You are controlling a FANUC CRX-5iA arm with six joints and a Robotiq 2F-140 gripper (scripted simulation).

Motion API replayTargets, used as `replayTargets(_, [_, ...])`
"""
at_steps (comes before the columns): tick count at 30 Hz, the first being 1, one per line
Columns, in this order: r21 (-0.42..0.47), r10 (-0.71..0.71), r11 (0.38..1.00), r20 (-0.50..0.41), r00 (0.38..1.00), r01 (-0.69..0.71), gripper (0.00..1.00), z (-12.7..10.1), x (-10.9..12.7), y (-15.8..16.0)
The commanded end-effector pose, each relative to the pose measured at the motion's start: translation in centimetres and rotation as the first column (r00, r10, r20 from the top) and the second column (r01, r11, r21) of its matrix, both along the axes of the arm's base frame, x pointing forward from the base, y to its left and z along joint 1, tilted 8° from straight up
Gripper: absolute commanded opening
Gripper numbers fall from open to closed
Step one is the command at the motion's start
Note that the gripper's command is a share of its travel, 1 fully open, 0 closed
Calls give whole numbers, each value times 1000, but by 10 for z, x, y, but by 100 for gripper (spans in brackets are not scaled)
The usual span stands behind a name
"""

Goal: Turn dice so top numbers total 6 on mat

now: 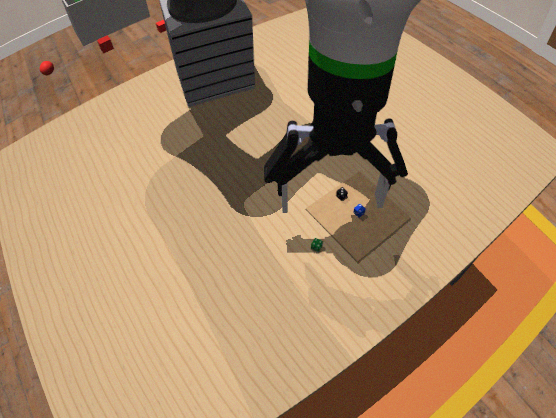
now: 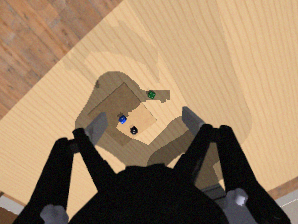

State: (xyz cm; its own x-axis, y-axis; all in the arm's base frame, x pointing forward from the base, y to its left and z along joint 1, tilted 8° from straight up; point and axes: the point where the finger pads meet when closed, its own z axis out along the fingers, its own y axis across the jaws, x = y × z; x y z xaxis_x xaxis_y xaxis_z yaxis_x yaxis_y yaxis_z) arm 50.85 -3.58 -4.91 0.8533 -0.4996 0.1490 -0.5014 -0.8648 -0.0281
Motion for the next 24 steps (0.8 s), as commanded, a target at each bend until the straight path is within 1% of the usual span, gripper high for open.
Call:
replayTargets(1, [11,86,996,-12,996,-85,100,0,0,-2])
replayTargets(2, [0,167,986,-16,986,-167,100,-1,1,-5])
replayTargets(3, [-7,219,976,-19,976,-219,100,-1,1,-7])
replayTargets(5, [-10,244,970,-20,970,-244,100,-1,1,-7])
replayTargets(6, [-17,295,955,-24,955,-296,100,-1,1,-9])
replayTargets(8, [-24,354,935,-28,935,-355,100,-1,1,-11])
replayTargets(10, [-28,384,922,-31,923,-385,100,-2,1,-12])
replayTargets(11, [-35,438,898,-35,898,-439,100,-2,1,-14])
replayTargets(12, [-36,446,894,-36,894,-448,100,-2,1,-14])
replayTargets(15, [-47,542,838,-46,839,-543,100,-2,1,-18])
replayTargets(18, [-49,554,830,-48,831,-556,100,-3,1,-18])
replayTargets(20, [-59,640,764,-59,766,-643,100,-3,1,-21])
replayTargets(21, [-62,668,739,-63,742,-671,100,-3,1,-23])
replayTargets(22, [-63,676,731,-64,734,-679,100,-3,1,-23])
replayTargets(24, [-68,728,678,-73,681,-732,100,-4,1,-25])
